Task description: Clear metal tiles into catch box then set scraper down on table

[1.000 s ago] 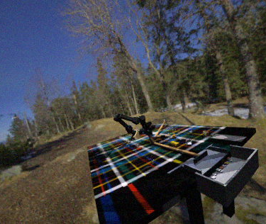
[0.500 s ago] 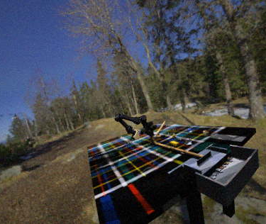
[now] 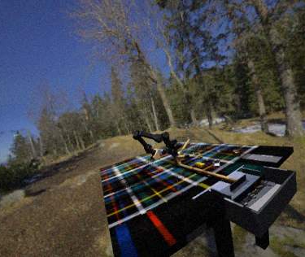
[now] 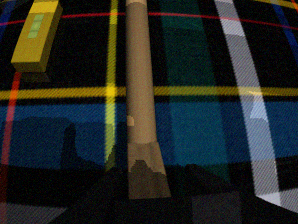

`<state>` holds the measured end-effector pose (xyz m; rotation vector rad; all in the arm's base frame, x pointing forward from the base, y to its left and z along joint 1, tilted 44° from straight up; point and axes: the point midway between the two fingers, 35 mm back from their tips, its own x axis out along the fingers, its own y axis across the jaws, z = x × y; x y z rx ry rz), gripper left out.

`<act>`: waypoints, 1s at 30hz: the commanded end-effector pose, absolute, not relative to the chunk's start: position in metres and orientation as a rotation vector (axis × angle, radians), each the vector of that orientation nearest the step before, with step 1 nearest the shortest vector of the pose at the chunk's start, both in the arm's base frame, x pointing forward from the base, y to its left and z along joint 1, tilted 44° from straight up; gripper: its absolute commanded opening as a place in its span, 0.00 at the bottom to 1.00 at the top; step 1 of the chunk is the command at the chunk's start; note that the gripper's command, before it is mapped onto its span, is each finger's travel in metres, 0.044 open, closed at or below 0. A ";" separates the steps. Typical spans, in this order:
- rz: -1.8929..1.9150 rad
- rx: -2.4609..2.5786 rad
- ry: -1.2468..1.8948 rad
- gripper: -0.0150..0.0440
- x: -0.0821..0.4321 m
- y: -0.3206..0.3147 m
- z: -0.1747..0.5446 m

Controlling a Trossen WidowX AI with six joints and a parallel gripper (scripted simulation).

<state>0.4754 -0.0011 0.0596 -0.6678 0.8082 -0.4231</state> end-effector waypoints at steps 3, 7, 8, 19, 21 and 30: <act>-0.418 -0.663 0.795 0.25 0.489 0.000 0.064; -0.418 -0.663 0.795 0.25 0.495 0.000 0.064; -0.419 -0.663 0.795 0.25 0.497 0.000 0.064; -0.419 -0.663 0.793 0.25 0.513 -0.001 0.064; -0.419 -0.663 0.793 0.25 0.516 -0.002 0.064; -0.424 -0.667 0.804 0.25 0.518 -0.003 0.060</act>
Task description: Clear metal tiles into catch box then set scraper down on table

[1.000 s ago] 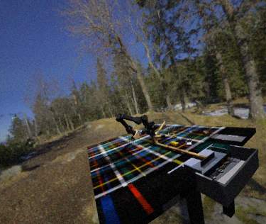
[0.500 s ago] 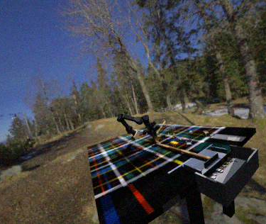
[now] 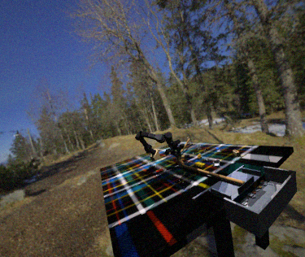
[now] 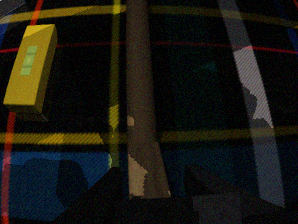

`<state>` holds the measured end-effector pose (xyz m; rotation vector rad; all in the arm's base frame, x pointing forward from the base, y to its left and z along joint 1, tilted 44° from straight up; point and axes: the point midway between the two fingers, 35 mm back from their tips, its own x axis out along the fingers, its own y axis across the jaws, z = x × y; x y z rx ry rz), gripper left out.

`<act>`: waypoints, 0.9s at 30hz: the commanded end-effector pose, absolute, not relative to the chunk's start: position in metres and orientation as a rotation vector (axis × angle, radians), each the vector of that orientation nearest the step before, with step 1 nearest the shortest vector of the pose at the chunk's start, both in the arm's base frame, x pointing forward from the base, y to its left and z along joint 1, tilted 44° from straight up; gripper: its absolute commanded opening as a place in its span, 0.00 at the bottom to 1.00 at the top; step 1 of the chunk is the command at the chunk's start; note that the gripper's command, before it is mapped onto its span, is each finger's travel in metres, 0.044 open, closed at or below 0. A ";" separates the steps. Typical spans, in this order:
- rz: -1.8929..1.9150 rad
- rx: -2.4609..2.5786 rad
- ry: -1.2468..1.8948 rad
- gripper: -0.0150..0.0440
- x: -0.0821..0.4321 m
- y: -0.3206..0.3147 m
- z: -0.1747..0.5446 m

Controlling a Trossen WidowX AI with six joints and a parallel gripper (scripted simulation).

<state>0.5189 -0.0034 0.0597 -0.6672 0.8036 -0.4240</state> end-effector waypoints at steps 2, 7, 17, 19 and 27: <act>-0.424 -0.667 0.804 0.25 0.518 -0.003 0.060; -0.424 -0.667 0.804 0.25 0.518 -0.003 0.060; -0.422 -0.667 0.799 0.25 0.519 -0.003 0.060; -0.422 -0.667 0.799 0.25 0.518 -0.002 0.060; -0.421 -0.665 0.800 0.25 0.507 0.002 0.061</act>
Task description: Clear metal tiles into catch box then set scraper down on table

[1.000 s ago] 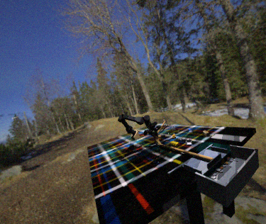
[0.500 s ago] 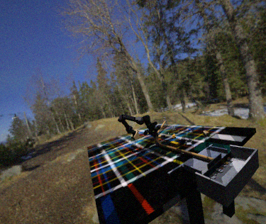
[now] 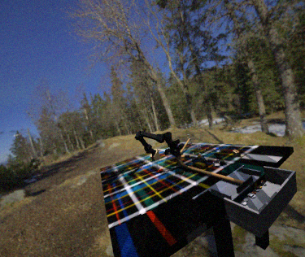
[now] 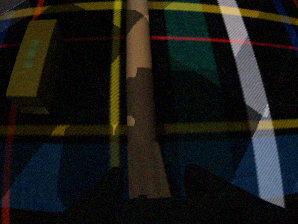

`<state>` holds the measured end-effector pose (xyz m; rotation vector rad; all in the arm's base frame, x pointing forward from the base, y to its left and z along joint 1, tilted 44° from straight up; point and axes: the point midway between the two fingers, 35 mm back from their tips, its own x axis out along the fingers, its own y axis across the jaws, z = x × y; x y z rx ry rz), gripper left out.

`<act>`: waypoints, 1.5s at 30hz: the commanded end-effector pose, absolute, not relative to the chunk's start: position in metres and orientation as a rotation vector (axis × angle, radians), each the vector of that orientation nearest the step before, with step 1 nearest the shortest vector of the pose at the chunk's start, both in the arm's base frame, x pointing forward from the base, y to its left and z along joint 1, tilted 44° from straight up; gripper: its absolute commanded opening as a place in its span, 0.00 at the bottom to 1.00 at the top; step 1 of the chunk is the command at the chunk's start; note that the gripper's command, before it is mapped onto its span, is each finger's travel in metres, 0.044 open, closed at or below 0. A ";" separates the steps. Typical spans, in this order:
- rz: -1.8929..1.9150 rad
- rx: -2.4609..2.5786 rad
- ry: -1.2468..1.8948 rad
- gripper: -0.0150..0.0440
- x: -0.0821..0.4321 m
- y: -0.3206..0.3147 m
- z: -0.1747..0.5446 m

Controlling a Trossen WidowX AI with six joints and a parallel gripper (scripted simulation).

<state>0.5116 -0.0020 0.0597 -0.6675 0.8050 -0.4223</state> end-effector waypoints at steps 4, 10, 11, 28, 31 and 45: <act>-0.420 -0.665 0.801 0.25 0.501 0.004 0.061; -0.419 -0.664 0.802 0.25 0.492 0.007 0.061; -0.419 -0.664 0.802 0.25 0.490 0.007 0.061; -0.417 -0.662 0.803 0.25 0.464 0.013 0.061; -0.416 -0.662 0.803 0.25 0.459 0.014 0.061; -0.415 -0.661 0.803 0.25 0.437 0.018 0.060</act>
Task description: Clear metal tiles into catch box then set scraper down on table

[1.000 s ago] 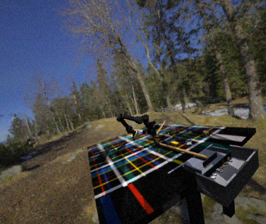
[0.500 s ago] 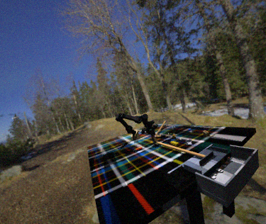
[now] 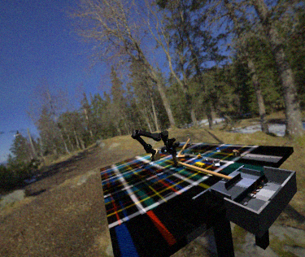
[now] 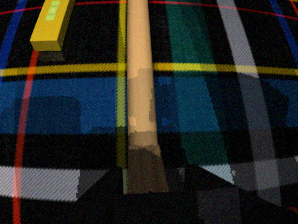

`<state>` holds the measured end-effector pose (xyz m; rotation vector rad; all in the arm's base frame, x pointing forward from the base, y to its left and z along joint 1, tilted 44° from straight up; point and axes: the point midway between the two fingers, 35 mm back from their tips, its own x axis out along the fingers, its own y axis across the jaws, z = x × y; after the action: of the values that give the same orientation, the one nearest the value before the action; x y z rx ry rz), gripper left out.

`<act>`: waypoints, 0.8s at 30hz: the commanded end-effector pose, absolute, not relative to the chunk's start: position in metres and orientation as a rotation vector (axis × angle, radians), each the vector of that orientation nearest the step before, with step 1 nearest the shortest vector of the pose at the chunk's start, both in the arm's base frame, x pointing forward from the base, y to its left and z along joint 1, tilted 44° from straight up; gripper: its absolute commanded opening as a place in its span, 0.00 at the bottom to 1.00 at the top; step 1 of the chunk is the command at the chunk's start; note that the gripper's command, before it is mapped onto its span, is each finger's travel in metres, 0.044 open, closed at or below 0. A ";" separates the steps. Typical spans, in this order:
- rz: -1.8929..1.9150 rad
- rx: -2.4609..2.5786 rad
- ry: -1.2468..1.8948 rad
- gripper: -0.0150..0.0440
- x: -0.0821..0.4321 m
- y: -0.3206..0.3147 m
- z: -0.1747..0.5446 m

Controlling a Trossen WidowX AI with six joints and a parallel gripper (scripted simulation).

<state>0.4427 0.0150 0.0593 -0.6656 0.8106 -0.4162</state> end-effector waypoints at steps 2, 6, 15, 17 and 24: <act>-0.415 -0.661 0.803 0.25 0.434 0.018 0.060; -0.414 -0.661 0.803 0.25 0.428 0.019 0.060; -0.413 -0.662 0.803 0.25 0.413 0.020 0.059; -0.413 -0.662 0.803 0.25 0.410 0.021 0.058; -0.413 -0.662 0.803 0.25 0.398 0.021 0.057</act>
<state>0.4041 0.0192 0.0569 -0.6656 0.8093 -0.4131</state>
